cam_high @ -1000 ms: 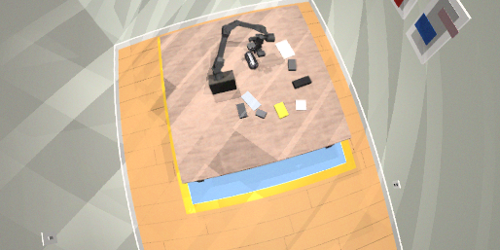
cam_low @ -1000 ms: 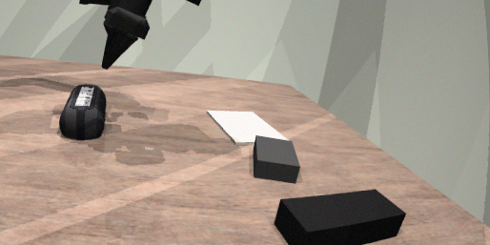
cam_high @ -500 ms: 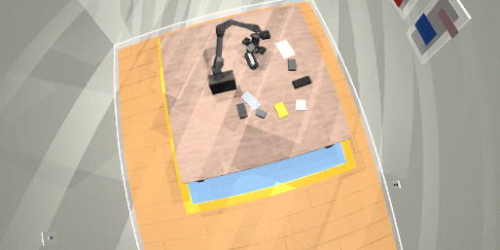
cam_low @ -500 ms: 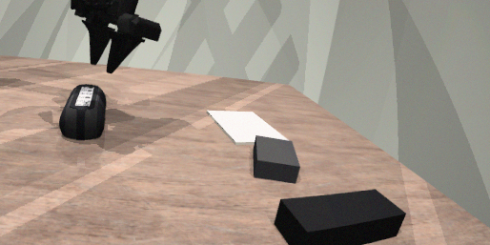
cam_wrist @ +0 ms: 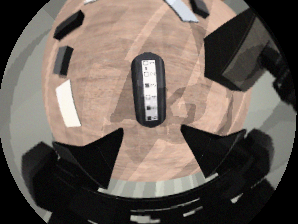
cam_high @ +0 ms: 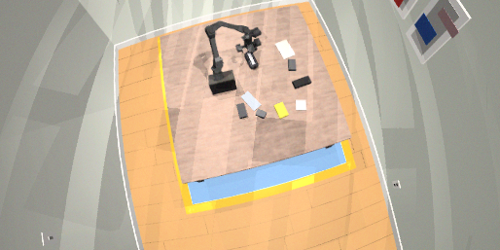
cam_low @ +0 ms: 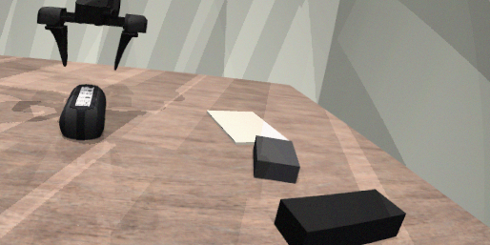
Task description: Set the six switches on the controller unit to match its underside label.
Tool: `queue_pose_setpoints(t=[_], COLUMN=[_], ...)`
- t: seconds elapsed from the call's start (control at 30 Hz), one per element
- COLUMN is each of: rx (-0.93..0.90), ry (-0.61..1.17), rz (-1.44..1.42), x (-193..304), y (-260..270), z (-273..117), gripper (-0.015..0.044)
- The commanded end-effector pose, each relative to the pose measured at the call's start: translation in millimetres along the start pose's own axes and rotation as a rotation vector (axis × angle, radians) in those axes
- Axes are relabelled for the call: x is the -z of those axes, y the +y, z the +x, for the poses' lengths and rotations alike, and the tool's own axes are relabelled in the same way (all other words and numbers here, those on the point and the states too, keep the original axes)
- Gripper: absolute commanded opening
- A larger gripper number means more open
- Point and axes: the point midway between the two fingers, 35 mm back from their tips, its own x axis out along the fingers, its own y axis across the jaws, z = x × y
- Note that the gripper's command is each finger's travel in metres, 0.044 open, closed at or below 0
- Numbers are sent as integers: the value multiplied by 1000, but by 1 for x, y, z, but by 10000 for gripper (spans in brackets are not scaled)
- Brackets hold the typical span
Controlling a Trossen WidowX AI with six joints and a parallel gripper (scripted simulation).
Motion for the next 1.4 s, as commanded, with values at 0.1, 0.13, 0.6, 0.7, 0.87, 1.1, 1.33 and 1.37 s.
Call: queue_pose_setpoints(t=[0.1,0.13,0.6,0.7,0.87,1.1,1.33,1.37], rx=[-3,-3,-2,-2,-2,-2,-2,-2], ry=[7,7,7,7,7,9,10,10], rz=[-36,-36,-36,-36,-37,-36,-35,-35], x=[0,0,0,0,1,1,1,1], y=[-2,-2,0,0,-1,-1,-2,-2], z=[2,4,26,31,40,51,61,61], gripper=[440,440,440,440,440,440,440,440])
